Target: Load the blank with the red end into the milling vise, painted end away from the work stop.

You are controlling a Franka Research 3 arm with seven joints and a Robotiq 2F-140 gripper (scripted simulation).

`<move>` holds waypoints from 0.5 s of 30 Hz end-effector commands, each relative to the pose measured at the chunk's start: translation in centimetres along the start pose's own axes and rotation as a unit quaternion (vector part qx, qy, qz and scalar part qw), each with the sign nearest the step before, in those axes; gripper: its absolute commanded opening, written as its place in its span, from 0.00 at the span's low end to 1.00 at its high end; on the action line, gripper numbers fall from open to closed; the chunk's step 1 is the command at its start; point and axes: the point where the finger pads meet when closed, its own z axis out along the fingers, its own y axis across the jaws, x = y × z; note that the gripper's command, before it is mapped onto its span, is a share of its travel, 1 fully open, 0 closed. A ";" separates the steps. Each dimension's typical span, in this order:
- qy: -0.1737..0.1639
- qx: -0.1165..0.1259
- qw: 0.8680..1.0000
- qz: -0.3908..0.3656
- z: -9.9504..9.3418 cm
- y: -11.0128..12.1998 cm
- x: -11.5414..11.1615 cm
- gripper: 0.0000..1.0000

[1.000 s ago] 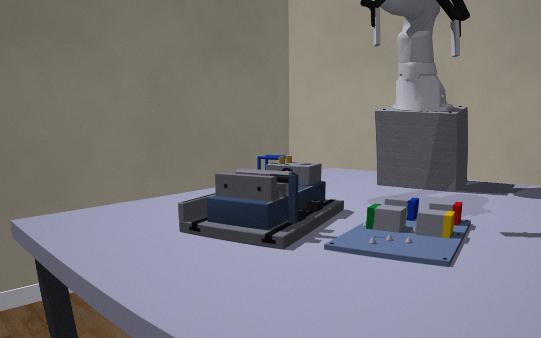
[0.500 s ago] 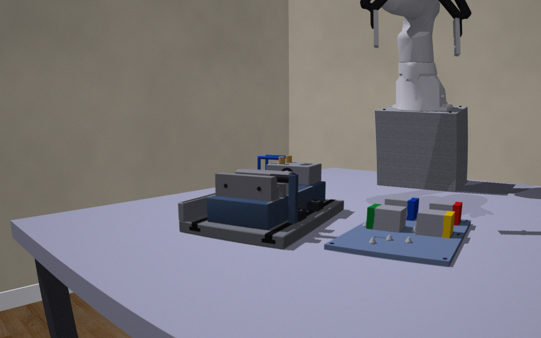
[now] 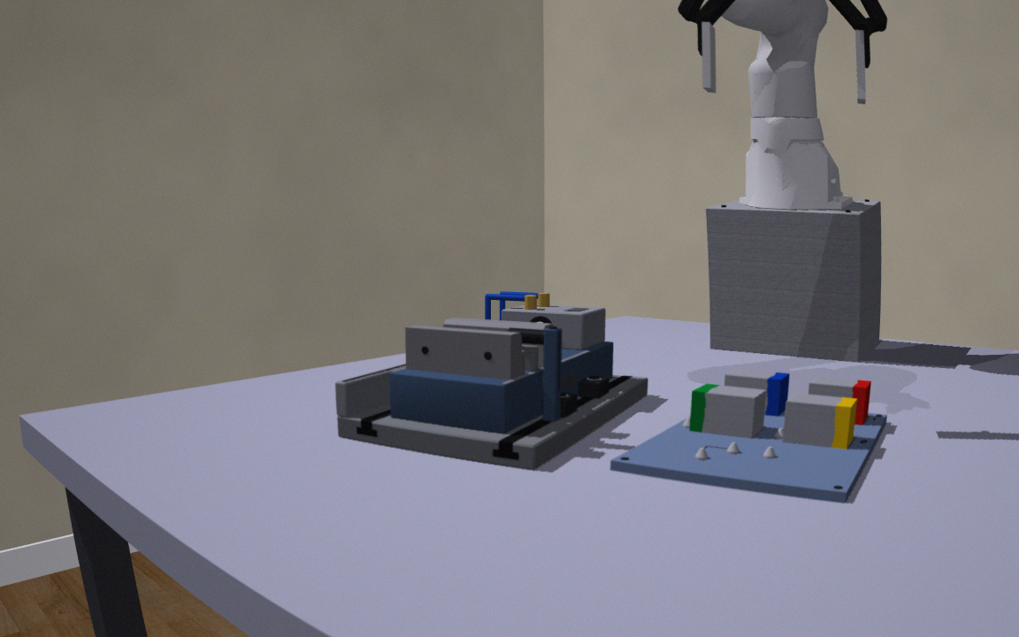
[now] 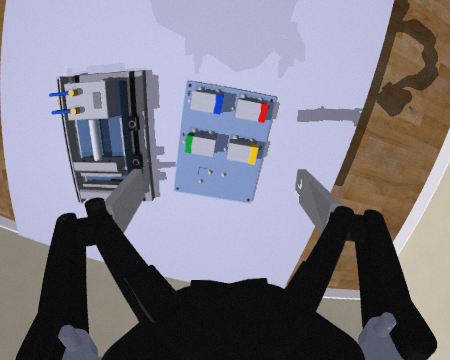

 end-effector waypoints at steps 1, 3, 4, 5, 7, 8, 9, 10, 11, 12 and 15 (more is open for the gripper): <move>0.003 -0.003 0.999 0.039 -0.1 0.3 0.2 1.00; 0.003 -0.003 0.999 0.039 -0.1 0.3 0.2 1.00; 0.003 -0.003 0.999 0.039 -0.1 0.3 0.2 1.00; 0.003 -0.003 0.999 0.039 -0.1 0.3 0.2 1.00; 0.002 -0.002 0.999 0.041 0.0 0.2 0.1 1.00; 0.002 -0.002 0.998 0.064 -0.1 0.3 0.1 1.00; 0.003 -0.003 0.996 0.087 -0.1 0.3 0.1 1.00; 0.003 -0.003 0.994 0.110 -0.1 0.3 0.1 1.00; 0.003 -0.004 0.991 0.133 -0.1 0.4 0.1 1.00; 0.003 -0.004 0.991 0.133 -0.1 0.4 0.1 1.00; 0.003 -0.004 0.991 0.133 -0.1 0.4 0.1 1.00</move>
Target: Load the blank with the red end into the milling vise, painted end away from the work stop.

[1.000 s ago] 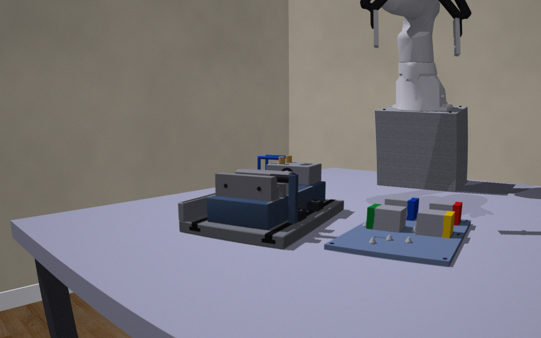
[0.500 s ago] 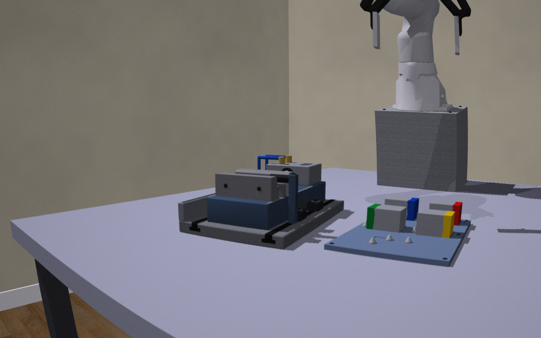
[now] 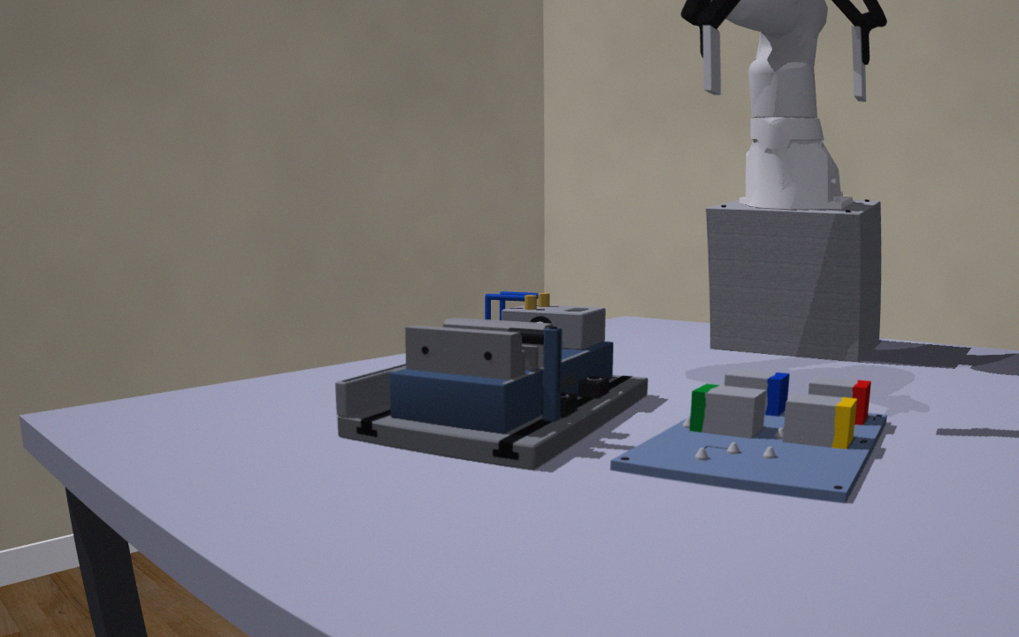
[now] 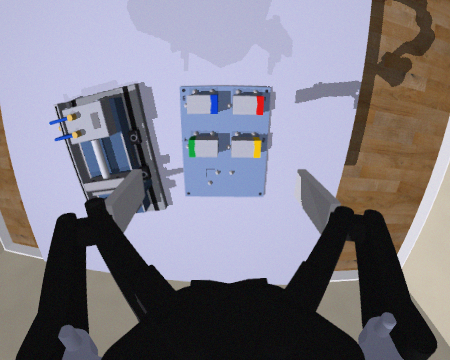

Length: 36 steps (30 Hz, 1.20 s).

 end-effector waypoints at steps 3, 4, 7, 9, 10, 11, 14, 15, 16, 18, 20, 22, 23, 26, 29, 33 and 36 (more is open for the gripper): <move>0.004 -0.003 0.999 0.050 -0.1 0.4 0.2 1.00; 0.004 -0.003 0.999 0.050 -0.1 0.4 0.2 1.00; 0.004 -0.003 0.999 0.050 -0.1 0.4 0.2 1.00; 0.003 -0.001 0.999 0.051 0.0 0.3 0.1 1.00; 0.003 -0.002 0.997 0.074 -0.1 0.3 0.1 1.00; 0.004 -0.003 0.995 0.097 -0.1 0.3 0.2 1.00; 0.005 -0.004 0.990 0.143 -0.1 0.4 0.2 1.00; 0.005 -0.004 0.990 0.143 -0.1 0.4 0.2 1.00; 0.005 -0.004 0.990 0.143 -0.1 0.4 0.2 1.00; 0.005 -0.004 0.990 0.143 -0.1 0.4 0.2 1.00; 0.005 -0.004 0.990 0.143 -0.1 0.4 0.2 1.00; 0.005 -0.004 0.990 0.143 -0.1 0.4 0.2 1.00; 0.005 -0.004 0.990 0.143 -0.1 0.4 0.2 1.00; 0.003 -0.003 0.990 0.144 0.0 0.3 0.1 1.00; 0.005 -0.004 0.977 0.212 -0.1 0.4 0.2 1.00; 0.005 -0.005 0.972 0.235 -0.1 0.4 0.2 1.00; 0.005 -0.005 0.972 0.235 -0.1 0.4 0.2 1.00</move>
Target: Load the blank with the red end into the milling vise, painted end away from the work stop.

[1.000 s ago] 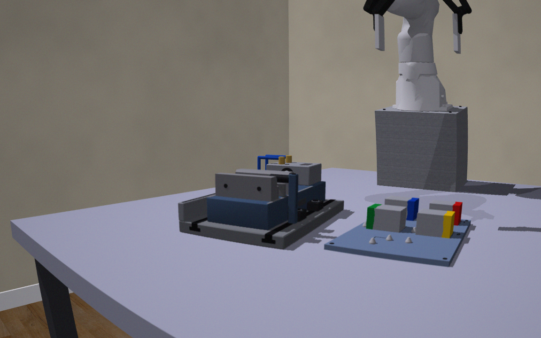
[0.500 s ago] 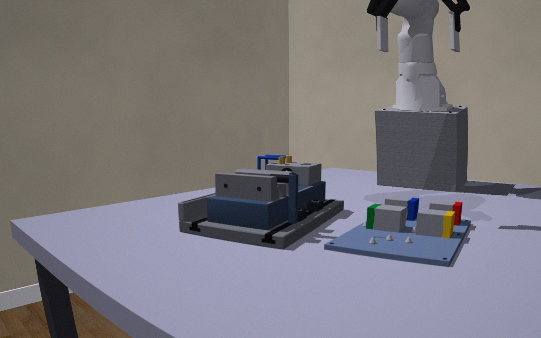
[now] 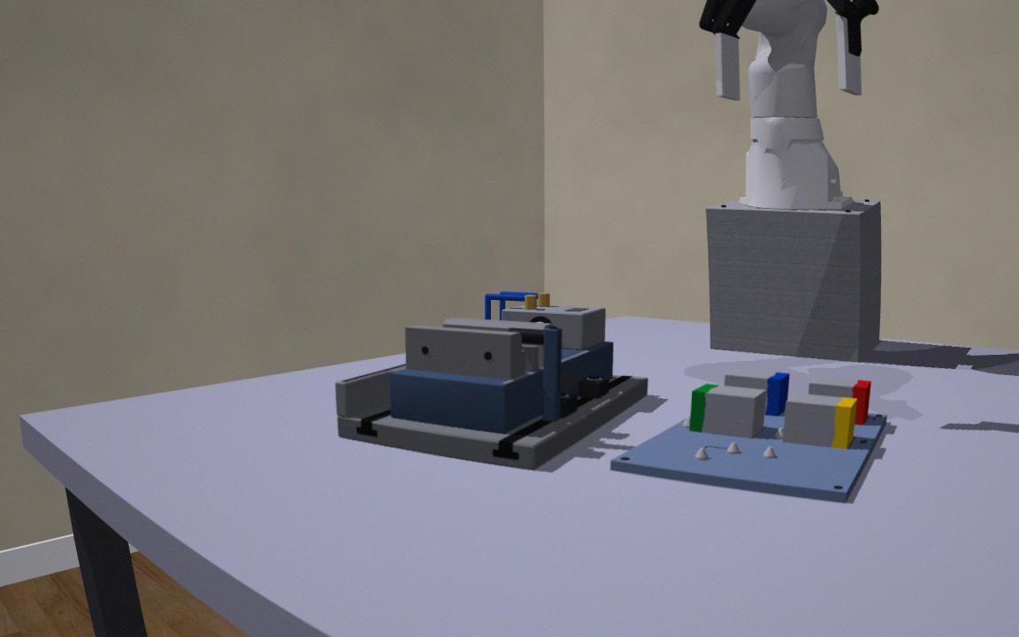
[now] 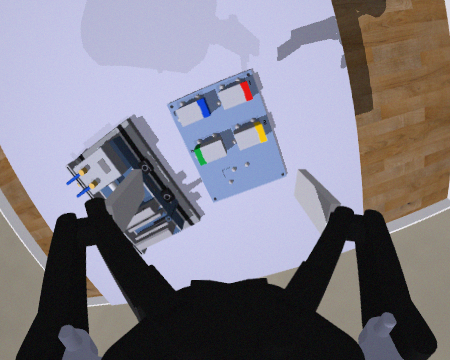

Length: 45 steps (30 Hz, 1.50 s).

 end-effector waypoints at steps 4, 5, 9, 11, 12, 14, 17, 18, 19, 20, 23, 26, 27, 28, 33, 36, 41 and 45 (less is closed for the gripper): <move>0.004 -0.001 0.999 0.042 -0.1 0.2 0.3 1.00; 0.004 -0.001 0.999 0.042 -0.1 0.2 0.3 1.00; 0.004 -0.002 0.996 0.088 -0.1 0.2 0.2 1.00; 0.005 -0.003 0.991 0.134 -0.2 0.3 0.3 1.00; 0.005 -0.003 0.991 0.134 -0.2 0.3 0.3 1.00; 0.005 -0.003 0.991 0.134 -0.2 0.3 0.3 1.00; 0.005 -0.003 0.991 0.134 -0.2 0.3 0.3 1.00; 0.005 -0.003 0.991 0.134 -0.2 0.3 0.3 1.00; 0.005 -0.003 0.991 0.134 -0.2 0.3 0.3 1.00; 0.005 -0.003 0.991 0.134 -0.2 0.3 0.3 1.00; 0.005 -0.003 0.991 0.134 -0.2 0.3 0.3 1.00; 0.005 -0.004 0.984 0.179 -0.1 0.2 0.2 1.00; 0.006 -0.004 0.979 0.202 -0.1 0.3 0.2 1.00; 0.007 -0.005 0.974 0.224 -0.2 0.3 0.2 1.00; 0.007 -0.005 0.974 0.224 -0.2 0.3 0.2 1.00; 0.007 -0.005 0.974 0.224 -0.2 0.3 0.2 1.00; 0.006 -0.005 0.975 0.223 -0.1 0.2 0.2 1.00; 0.009 -0.007 0.950 0.312 -0.2 0.3 0.2 1.00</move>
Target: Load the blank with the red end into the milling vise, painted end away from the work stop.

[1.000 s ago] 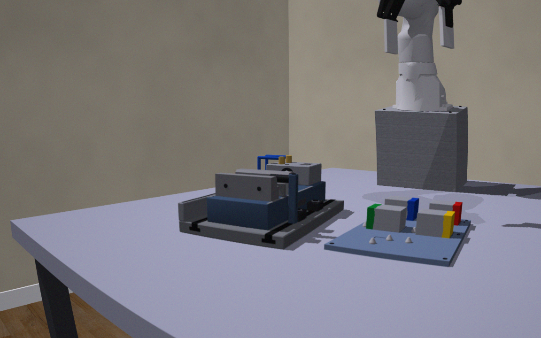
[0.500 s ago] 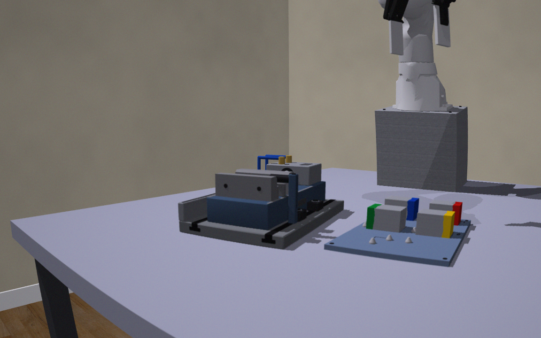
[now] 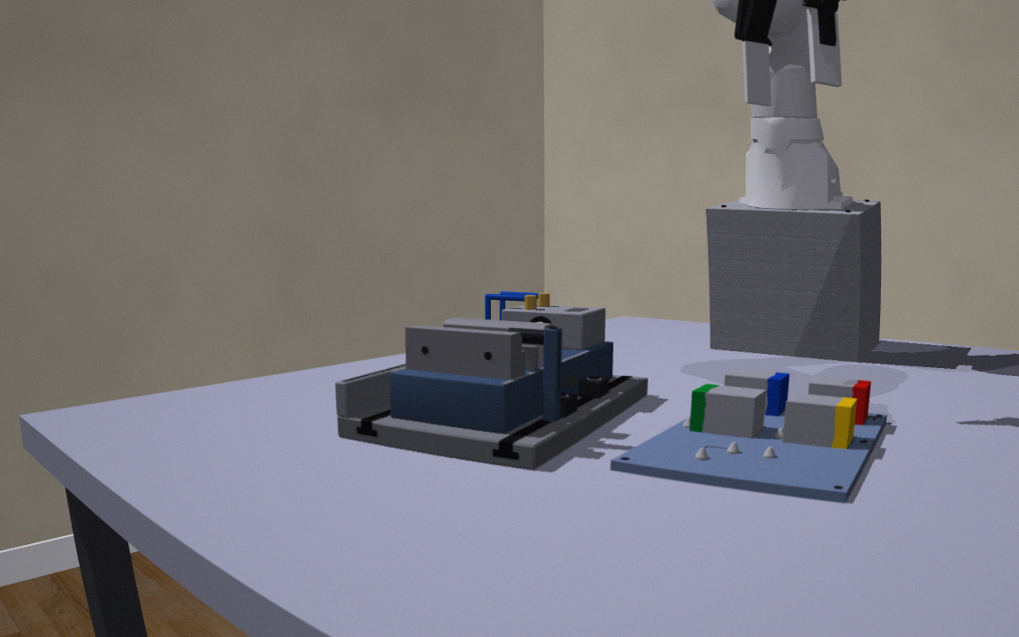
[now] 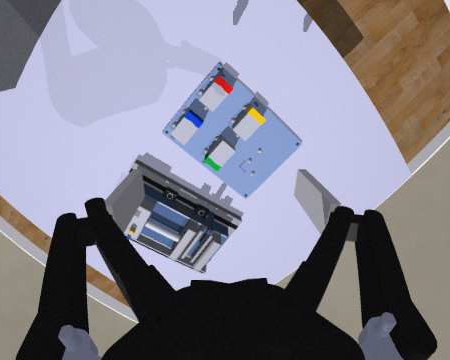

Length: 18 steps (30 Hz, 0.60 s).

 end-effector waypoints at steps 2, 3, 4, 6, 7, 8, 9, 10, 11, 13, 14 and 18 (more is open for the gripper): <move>0.002 0.000 0.996 0.085 -0.1 0.1 0.0 1.00; 0.002 0.000 0.996 0.085 -0.1 0.1 0.0 1.00; 0.002 0.000 0.996 0.085 -0.1 0.1 0.0 1.00; 0.002 0.000 0.996 0.085 -0.1 0.1 0.0 1.00; 0.002 0.000 0.996 0.085 -0.1 0.1 0.0 1.00; 0.002 0.000 0.996 0.085 -0.1 0.1 0.0 1.00; 0.002 0.000 0.996 0.085 -0.1 0.1 0.0 1.00; 0.002 0.000 0.996 0.085 -0.1 0.1 0.0 1.00; 0.002 0.000 0.996 0.085 -0.1 0.1 0.0 1.00; 0.002 -0.003 0.997 0.083 -0.1 0.1 0.0 1.00; 0.003 -0.003 0.994 0.106 -0.1 0.0 0.0 1.00; 0.005 -0.004 0.985 0.174 -0.1 0.0 -0.1 1.00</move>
